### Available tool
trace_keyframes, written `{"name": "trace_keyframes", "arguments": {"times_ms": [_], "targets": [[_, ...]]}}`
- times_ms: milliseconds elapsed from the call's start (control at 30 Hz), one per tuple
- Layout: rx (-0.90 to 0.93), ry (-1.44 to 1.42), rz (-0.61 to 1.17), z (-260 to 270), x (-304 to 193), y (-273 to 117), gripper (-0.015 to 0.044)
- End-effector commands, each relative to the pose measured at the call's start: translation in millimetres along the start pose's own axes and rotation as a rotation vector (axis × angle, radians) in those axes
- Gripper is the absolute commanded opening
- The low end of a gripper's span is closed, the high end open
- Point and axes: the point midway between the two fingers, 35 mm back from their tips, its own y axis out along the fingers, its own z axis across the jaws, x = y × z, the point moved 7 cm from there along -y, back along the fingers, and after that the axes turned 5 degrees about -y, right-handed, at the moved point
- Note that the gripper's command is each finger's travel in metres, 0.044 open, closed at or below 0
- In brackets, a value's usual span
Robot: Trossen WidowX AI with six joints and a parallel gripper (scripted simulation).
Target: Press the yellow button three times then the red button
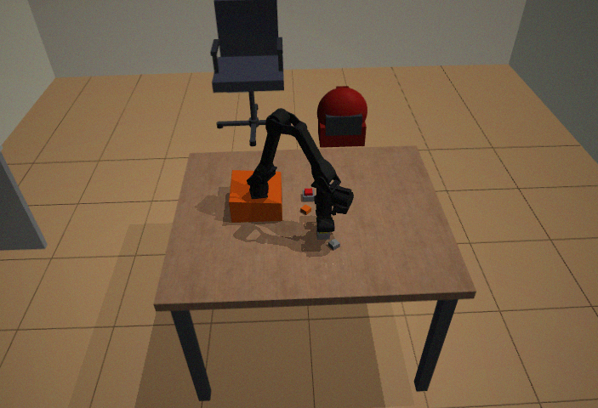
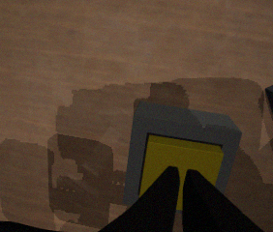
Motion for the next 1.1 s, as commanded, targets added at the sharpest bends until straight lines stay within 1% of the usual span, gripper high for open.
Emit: {"name": "trace_keyframes", "arguments": {"times_ms": [0,133,367,500,767,833,1067], "targets": [[0.001,-0.001,0.008,0,-1,2,0.0020],[0.001,-0.001,0.007,0,0,-29,0.0020],[0.001,-0.001,0.008,0,0,-34,0.0020],[0.001,-0.001,0.008,0,1,-89,0.0020],[0.001,-0.001,0.008,2,1,-93,0.0020],[0.004,-0.001,0.009,19,7,-93,0.0020],[0.013,0.000,0.015,109,20,-93,0.0020]]}}
